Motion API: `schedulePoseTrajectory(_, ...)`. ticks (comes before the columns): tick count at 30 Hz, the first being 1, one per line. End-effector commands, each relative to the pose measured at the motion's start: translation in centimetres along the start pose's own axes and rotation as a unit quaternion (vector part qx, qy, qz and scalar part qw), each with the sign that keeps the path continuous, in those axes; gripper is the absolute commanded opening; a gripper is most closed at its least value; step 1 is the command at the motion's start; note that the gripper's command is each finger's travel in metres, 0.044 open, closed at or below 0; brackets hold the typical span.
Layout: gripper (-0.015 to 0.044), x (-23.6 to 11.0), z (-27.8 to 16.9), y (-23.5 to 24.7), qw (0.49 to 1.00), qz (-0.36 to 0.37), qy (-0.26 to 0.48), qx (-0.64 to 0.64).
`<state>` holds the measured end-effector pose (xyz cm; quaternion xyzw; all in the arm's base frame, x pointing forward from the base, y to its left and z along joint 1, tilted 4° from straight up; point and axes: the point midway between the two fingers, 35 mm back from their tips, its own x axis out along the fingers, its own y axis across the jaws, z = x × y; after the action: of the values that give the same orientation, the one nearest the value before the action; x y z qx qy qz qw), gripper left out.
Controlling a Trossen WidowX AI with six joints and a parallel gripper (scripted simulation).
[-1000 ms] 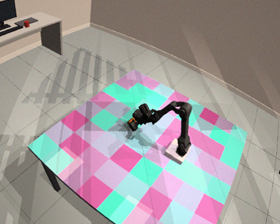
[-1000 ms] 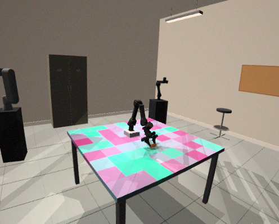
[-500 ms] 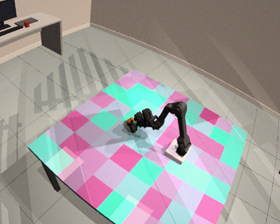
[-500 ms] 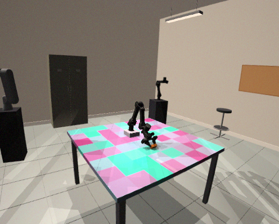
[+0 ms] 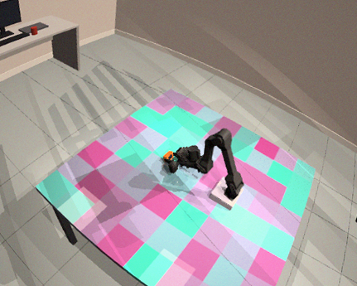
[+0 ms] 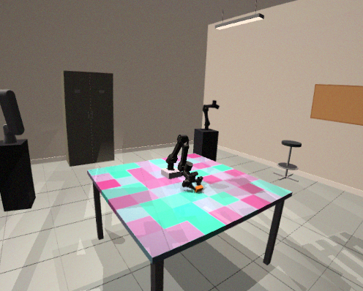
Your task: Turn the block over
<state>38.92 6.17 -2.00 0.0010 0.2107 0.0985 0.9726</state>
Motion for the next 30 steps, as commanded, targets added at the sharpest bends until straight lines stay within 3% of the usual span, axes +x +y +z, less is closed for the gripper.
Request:
schedulePoseTrajectory(1, 0.0, -0.3, -0.21, 0.08, 1.0, 0.002, -0.01, 0.002)
schedulePoseTrajectory(16, 0.0, -0.36, -0.15, 0.08, 1.0, 0.002, -0.02, 0.002)
schedulePoseTrajectory(30, 0.0368, -0.36, -0.15, 0.08, 1.0, 0.002, -0.02, 0.002)
